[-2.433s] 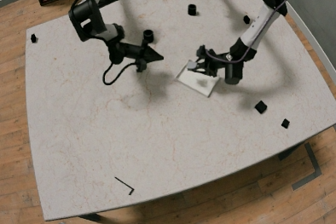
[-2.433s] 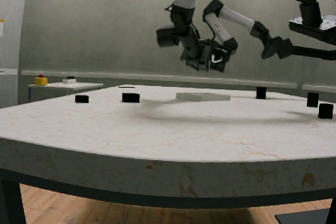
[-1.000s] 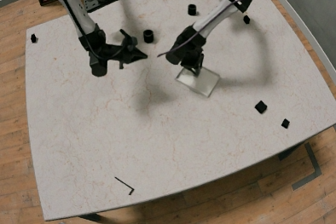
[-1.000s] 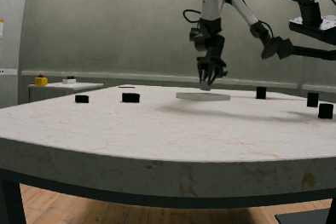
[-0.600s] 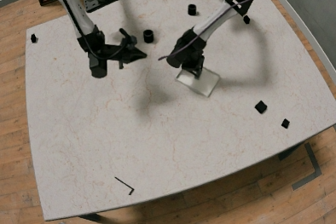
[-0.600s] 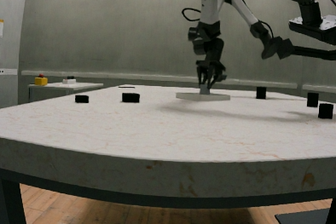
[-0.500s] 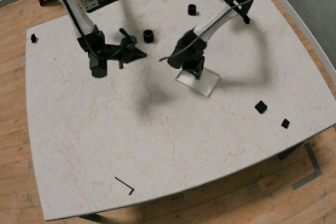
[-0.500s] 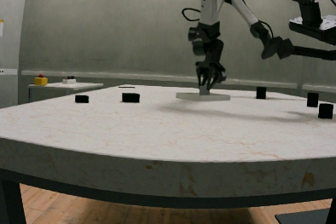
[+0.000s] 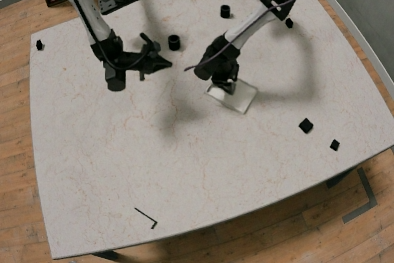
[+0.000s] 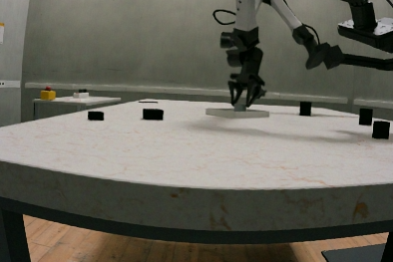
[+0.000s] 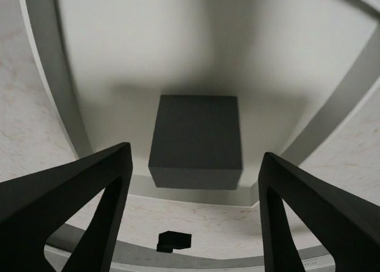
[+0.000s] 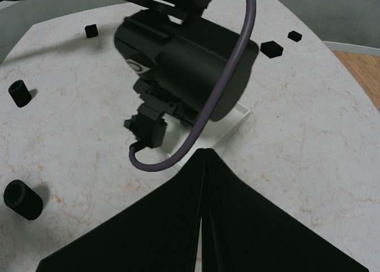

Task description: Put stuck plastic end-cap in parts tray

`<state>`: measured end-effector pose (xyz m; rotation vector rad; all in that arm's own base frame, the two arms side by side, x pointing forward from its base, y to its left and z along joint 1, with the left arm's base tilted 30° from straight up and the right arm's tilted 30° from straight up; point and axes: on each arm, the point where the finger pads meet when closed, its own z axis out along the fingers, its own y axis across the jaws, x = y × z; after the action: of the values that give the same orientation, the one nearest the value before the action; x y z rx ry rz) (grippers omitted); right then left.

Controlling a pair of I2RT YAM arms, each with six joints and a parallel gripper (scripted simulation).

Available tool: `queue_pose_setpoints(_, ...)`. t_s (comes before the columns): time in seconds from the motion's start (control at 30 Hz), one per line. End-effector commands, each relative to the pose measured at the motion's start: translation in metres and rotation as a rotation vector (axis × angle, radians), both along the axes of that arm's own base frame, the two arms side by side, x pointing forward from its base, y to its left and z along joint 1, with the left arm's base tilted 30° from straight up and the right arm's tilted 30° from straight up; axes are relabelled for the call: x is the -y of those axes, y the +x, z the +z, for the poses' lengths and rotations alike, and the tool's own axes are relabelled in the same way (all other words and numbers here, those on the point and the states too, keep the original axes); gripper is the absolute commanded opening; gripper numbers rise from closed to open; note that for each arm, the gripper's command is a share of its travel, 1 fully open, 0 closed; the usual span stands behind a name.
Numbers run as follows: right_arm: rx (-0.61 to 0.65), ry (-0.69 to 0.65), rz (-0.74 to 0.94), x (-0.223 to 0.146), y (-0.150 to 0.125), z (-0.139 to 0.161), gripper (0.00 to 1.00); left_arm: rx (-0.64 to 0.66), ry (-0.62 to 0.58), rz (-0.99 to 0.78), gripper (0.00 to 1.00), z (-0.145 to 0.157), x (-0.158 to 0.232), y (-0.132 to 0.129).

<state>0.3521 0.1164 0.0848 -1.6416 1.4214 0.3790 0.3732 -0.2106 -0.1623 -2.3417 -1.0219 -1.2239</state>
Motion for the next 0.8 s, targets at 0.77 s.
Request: queue_pose_setpoints(0.77, 0.027, -0.023, -0.580, 0.093, 0.052, 0.021, 0.00, 0.165, -0.605, 0.309, 0.60, 0.075, 0.058, -0.032)
